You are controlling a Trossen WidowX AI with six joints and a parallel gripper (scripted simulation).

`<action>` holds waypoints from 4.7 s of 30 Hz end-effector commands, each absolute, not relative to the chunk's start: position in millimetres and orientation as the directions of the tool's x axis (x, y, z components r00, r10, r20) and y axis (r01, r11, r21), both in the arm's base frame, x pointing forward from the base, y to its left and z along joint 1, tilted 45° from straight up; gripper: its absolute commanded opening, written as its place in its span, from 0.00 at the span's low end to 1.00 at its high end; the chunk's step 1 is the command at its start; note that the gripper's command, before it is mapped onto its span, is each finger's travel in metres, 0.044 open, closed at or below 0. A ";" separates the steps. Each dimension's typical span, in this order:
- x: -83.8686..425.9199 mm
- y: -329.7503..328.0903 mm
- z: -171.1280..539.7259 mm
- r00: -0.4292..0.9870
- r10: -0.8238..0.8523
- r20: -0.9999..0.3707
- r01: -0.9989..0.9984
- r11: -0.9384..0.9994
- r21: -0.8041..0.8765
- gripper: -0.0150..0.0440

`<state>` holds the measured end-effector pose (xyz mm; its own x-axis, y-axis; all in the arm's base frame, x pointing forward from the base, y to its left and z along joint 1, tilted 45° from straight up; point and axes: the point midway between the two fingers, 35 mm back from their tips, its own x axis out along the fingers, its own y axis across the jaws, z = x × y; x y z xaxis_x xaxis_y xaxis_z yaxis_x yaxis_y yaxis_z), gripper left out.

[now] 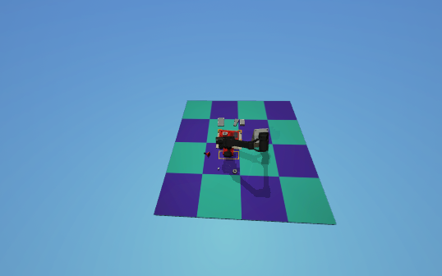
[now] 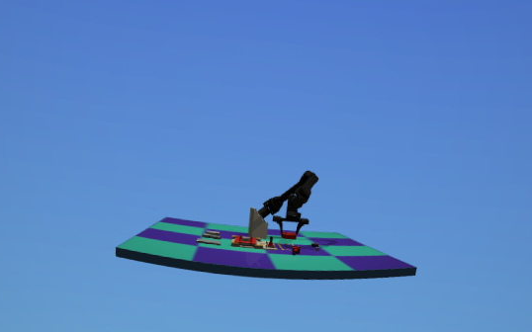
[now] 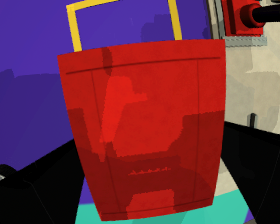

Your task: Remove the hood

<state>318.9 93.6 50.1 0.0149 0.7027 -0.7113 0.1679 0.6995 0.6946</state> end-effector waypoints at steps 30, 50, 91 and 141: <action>315.6 114.3 31.1 0.012 0.709 -0.705 0.174 0.693 0.700 0.25; 315.4 120.7 25.0 0.012 0.709 -0.705 0.174 0.692 0.700 0.25; 315.9 129.5 16.6 0.012 0.708 -0.706 0.170 0.694 0.700 0.83; 315.1 77.6 66.9 0.014 0.711 -0.703 0.170 0.691 0.702 1.00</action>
<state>314.9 77.4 66.0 0.0134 0.7082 -0.7059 0.1737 0.6936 0.6991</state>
